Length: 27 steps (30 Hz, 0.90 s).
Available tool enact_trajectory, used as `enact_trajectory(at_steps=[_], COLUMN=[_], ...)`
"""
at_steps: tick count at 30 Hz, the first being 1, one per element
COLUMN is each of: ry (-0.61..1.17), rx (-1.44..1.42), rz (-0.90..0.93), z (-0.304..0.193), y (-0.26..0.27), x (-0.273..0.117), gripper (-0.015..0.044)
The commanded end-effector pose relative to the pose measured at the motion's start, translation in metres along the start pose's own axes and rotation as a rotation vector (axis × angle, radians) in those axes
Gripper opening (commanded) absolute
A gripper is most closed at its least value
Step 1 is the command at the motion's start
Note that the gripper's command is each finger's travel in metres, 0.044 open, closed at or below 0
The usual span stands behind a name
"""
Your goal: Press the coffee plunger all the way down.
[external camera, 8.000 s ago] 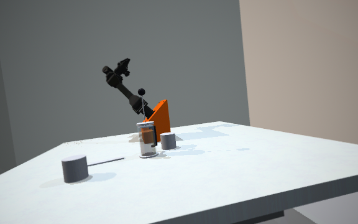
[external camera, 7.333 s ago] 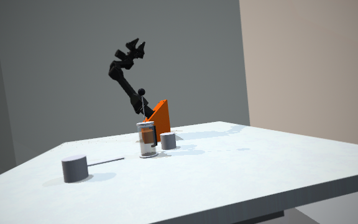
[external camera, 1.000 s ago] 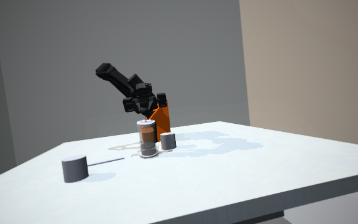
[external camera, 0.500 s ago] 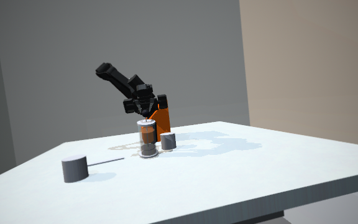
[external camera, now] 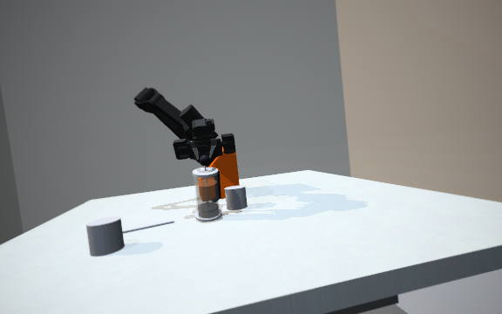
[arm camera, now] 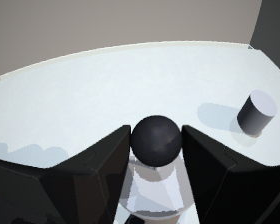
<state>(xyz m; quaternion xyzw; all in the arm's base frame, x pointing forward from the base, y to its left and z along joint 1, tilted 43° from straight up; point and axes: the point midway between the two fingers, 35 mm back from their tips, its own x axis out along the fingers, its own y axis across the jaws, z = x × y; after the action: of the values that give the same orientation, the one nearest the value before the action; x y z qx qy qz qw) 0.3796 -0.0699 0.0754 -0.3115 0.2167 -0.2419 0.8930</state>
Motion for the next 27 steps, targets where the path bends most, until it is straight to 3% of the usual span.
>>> enact_trajectory(at_steps=[1,21,27], ry=[0.013,0.003,0.003], rx=[-0.009,-0.003,-0.003], rz=[-0.003,-0.001,-0.001], z=[-0.0031,0.0004,0.0004], y=[-0.0001,0.0006,0.0006], x=[0.0016,0.0018,0.0018], gripper=[0.0125,0.0125,0.0282])
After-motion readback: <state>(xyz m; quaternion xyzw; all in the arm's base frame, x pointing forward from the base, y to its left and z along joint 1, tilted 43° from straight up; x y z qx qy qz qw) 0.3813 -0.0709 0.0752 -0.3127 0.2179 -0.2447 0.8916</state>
